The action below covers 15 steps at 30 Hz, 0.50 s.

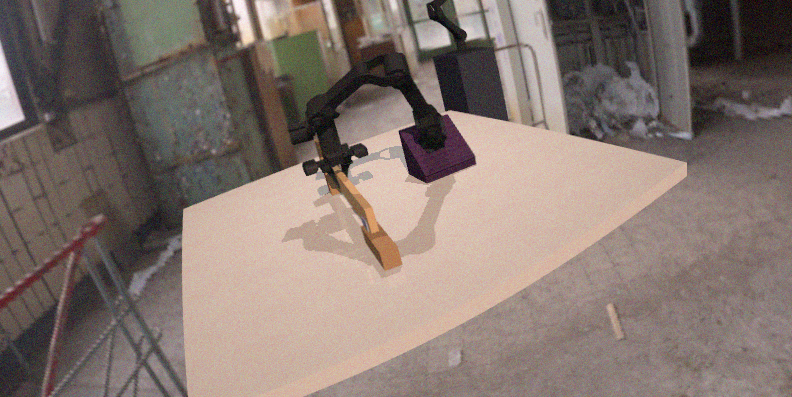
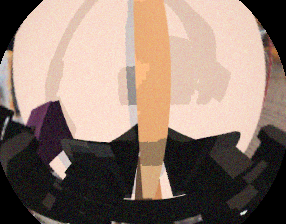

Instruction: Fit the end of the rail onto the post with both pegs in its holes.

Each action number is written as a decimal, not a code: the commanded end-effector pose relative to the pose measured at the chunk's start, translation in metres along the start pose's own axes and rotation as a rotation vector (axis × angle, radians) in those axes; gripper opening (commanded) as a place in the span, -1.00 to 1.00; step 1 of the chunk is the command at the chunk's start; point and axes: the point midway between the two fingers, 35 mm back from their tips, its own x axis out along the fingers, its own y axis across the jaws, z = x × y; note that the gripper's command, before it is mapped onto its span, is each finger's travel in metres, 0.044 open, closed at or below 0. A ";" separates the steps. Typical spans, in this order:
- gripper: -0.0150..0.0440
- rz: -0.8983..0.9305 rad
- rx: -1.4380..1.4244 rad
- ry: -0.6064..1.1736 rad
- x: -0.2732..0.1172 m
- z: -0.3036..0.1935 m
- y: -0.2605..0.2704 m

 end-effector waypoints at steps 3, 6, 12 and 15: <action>-0.49 -0.005 0.001 -0.001 -0.001 -0.004 -0.001; -0.49 -0.005 0.001 -0.001 0.000 -0.005 -0.001; -0.49 -0.005 0.001 -0.001 0.000 -0.006 -0.001; -0.49 -0.005 0.001 -0.001 0.000 -0.007 -0.001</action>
